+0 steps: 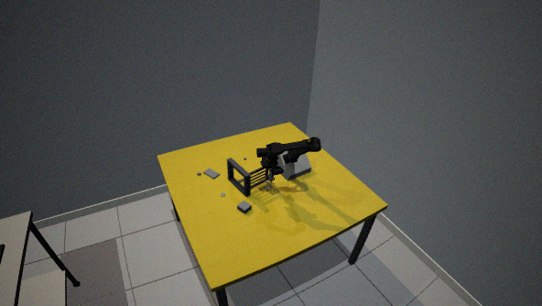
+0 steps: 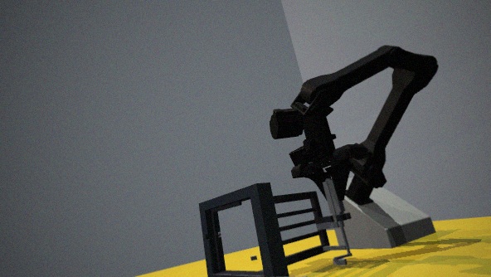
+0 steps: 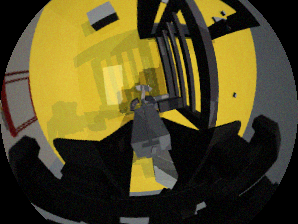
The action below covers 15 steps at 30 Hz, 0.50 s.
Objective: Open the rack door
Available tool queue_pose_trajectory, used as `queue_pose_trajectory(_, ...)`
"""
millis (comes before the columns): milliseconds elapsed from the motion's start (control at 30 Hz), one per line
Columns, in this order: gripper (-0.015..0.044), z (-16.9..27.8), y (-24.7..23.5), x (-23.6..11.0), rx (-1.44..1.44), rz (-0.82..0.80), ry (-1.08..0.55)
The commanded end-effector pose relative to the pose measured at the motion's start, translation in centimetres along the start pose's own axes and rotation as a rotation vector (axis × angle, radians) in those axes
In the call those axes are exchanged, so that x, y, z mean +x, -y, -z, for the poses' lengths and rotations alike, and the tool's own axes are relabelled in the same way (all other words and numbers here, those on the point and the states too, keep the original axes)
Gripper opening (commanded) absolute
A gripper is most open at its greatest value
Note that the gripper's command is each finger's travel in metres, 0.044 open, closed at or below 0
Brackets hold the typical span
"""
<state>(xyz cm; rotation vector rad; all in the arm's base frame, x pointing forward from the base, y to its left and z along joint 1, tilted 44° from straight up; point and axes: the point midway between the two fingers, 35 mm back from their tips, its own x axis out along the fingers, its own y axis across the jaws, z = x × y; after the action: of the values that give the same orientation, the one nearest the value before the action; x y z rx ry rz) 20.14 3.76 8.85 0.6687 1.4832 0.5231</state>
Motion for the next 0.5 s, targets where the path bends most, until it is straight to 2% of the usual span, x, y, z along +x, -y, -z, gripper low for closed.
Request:
queue_pose_trajectory(0, 0.0225, 0.0, -0.1, 0.0, 0.005, -0.004, 0.002)
queue_pose_trajectory(100, 0.0287, 0.0, -0.1, 0.0, 0.005, -0.004, 0.002)
queue_pose_trajectory(467, 0.0287, -0.2, 0.0, -1.4, 0.006, 0.0, 0.002)
